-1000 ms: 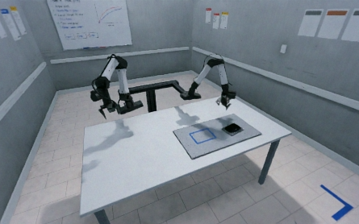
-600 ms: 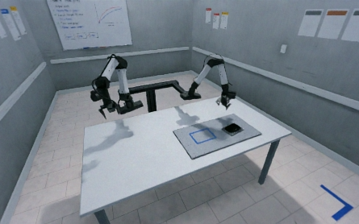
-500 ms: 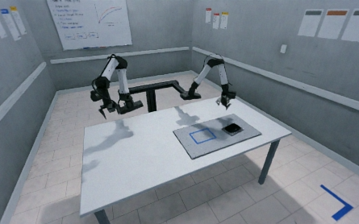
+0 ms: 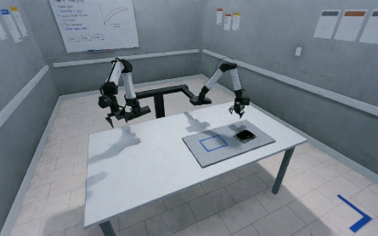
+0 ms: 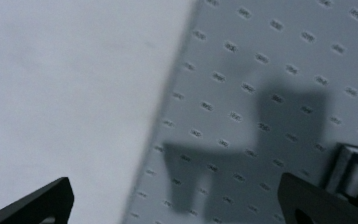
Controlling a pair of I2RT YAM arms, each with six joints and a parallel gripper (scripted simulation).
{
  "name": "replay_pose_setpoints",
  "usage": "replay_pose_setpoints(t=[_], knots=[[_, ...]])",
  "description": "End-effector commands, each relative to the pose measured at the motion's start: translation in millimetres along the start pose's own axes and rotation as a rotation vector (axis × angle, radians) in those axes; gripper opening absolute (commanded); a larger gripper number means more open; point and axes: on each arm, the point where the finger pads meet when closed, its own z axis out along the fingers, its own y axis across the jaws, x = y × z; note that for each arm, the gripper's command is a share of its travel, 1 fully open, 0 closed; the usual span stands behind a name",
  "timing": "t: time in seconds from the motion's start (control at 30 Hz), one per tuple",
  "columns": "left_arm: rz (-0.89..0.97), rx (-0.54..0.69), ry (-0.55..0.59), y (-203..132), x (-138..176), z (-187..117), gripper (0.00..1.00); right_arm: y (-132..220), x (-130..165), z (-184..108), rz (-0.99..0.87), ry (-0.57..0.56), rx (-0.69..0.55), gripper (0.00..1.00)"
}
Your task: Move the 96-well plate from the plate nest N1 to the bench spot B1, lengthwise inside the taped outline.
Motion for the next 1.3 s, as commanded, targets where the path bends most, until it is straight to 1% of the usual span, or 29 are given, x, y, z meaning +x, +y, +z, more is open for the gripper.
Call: replay_pose_setpoints(t=[0.0, 0.03, 0.1, 0.2, 0.27, 0.33, 0.43, 0.53, 0.6, 0.67, 0.77, 0.87, 0.93, 0.97, 1.07, 1.13, 1.17, 1.23, 1.27], knots=[[-0.004, 0.161, 0.126, -61, 23, -5, 1.00, -20, -51, 10, -0.010, -0.097, 0.100, 1.00], [0.005, 0.177, 0.161, -72, 31, -5, 1.00, -17, -67, 14, -0.024, -0.125, 0.108, 1.00], [0.005, 0.177, 0.161, -72, 31, -5, 1.00, -17, -67, 14, -0.024, -0.125, 0.108, 1.00], [0.035, 0.185, 0.222, -94, 50, -5, 1.00, -4, -109, 24, -0.062, -0.201, 0.119, 1.00], [0.060, 0.181, 0.243, -112, 62, -4, 1.00, 17, -147, 33, -0.100, -0.272, 0.115, 1.00], [0.085, 0.168, 0.245, -126, 72, -1, 1.00, 47, -185, 40, -0.140, -0.348, 0.098, 1.00], [0.119, 0.140, 0.232, -141, 84, 3, 1.00, 105, -235, 47, -0.197, -0.461, 0.053, 1.00], [0.146, 0.110, 0.205, -151, 91, 8, 1.00, 176, -272, 49, -0.249, -0.572, -0.014, 1.00], [0.161, 0.098, 0.192, -155, 96, 10, 1.00, 228, -288, 47, -0.283, -0.638, -0.069, 1.00], [0.161, 0.098, 0.192, -155, 96, 10, 1.00, 228, -288, 47, -0.283, -0.638, -0.069, 1.00], [0.176, 0.089, 0.179, -162, 101, 13, 1.00, 305, -297, 41, -0.331, -0.719, -0.161, 1.00], [0.185, 0.089, 0.172, -167, 106, 16, 1.00, 375, -294, 33, -0.372, -0.781, -0.252, 1.00], [0.186, 0.103, 0.168, -172, 107, 19, 1.00, 415, -286, 27, -0.397, -0.813, -0.309, 1.00], [0.188, 0.100, 0.168, -173, 109, 21, 1.00, 435, -279, 29, -0.412, -0.816, -0.337, 1.00], [0.195, 0.107, 0.167, -175, 109, 23, 1.00, 483, -261, 20, -0.442, -0.847, -0.411, 1.00], [0.198, 0.098, 0.168, -173, 110, 30, 1.00, 517, -244, 14, -0.467, -0.865, -0.468, 1.00], [0.195, 0.098, 0.168, -173, 109, 33, 1.00, 530, -237, 12, -0.477, -0.871, -0.489, 1.00], [0.195, 0.098, 0.168, -173, 109, 33, 1.00, 530, -237, 12, -0.477, -0.871, -0.489, 1.00], [0.192, 0.111, 0.165, -176, 107, 28, 1.00, 539, -231, 10, -0.485, -0.874, -0.506, 1.00]])
